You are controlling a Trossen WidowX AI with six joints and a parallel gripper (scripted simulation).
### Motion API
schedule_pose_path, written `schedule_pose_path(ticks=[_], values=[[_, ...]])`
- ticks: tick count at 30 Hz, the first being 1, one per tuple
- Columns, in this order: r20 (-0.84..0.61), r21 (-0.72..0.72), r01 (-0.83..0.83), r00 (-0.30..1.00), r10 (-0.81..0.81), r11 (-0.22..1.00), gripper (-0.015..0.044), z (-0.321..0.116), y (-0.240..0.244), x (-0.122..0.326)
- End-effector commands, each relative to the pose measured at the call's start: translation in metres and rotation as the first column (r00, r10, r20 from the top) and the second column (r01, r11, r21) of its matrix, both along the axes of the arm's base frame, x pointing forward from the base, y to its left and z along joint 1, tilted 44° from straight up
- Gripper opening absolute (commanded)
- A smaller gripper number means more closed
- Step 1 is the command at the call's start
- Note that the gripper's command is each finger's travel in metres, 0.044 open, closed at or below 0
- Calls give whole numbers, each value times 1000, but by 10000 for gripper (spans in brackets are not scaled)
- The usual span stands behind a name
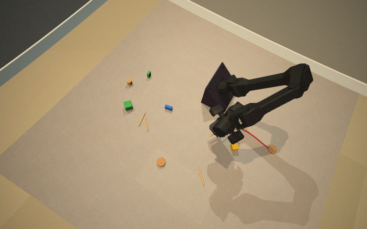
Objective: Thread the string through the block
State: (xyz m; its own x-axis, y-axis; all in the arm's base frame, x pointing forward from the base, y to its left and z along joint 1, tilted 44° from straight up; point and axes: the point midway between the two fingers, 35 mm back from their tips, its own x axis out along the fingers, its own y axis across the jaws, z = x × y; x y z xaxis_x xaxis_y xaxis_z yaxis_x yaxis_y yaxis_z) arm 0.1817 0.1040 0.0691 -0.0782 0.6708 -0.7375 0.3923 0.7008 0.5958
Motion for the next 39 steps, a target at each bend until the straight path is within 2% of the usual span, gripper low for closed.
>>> schedule_pose_path(ticks=[1,20,39], values=[[49,3,-57,997,57,998,0,4,4,-4],[246,-9,-272,932,266,962,0,19,18,-20],[429,-58,-469,786,446,881,0,32,30,-37]])
